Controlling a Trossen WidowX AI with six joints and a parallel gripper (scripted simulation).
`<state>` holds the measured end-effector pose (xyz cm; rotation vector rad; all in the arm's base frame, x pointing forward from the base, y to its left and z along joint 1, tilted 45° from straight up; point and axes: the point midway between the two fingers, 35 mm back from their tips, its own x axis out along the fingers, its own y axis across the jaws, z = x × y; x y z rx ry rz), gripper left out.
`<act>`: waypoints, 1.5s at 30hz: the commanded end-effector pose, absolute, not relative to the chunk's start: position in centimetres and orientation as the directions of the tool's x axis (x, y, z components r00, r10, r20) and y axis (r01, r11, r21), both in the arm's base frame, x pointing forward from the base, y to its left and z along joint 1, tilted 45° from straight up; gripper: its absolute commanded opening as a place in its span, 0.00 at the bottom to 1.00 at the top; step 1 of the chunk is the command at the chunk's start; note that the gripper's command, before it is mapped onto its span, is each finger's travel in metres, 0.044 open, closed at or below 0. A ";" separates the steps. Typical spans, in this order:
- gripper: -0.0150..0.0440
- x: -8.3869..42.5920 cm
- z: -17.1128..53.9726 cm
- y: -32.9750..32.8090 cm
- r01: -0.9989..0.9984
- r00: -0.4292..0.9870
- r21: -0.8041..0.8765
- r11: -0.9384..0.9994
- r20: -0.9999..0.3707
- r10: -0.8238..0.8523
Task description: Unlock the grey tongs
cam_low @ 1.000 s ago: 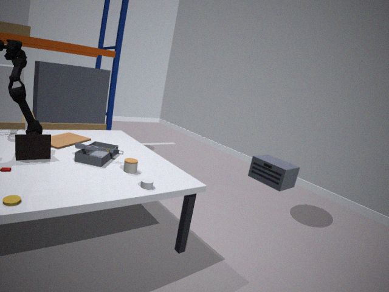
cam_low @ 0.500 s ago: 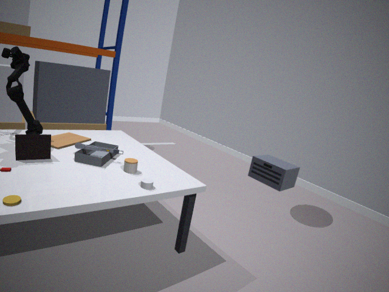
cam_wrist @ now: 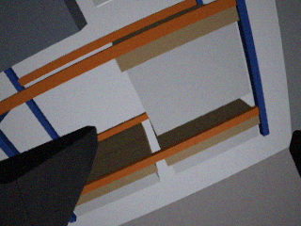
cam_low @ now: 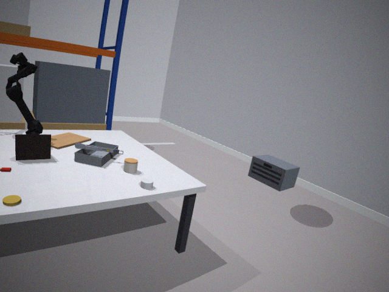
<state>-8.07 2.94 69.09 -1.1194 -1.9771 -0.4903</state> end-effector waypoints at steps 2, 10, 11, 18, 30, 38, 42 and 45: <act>1.00 -4.0 68.6 7.7 0.838 -0.169 -0.227 0.496 0.758 0.630; 1.00 4.2 66.7 13.6 0.792 0.075 -0.479 0.379 0.691 0.719; 1.00 4.9 66.5 13.9 0.781 0.096 -0.502 0.372 0.684 0.723; 1.00 11.8 64.1 16.5 0.669 0.288 -0.689 0.279 0.586 0.757; 1.00 24.2 57.2 19.0 0.316 0.543 -0.932 0.176 0.330 0.773; 1.00 32.0 50.6 18.1 0.044 0.687 -0.991 0.129 0.124 0.716; 1.00 33.7 48.9 17.5 -0.020 0.715 -0.992 0.124 0.072 0.695; 1.00 35.8 46.7 16.8 -0.120 0.741 -0.983 0.138 0.004 0.672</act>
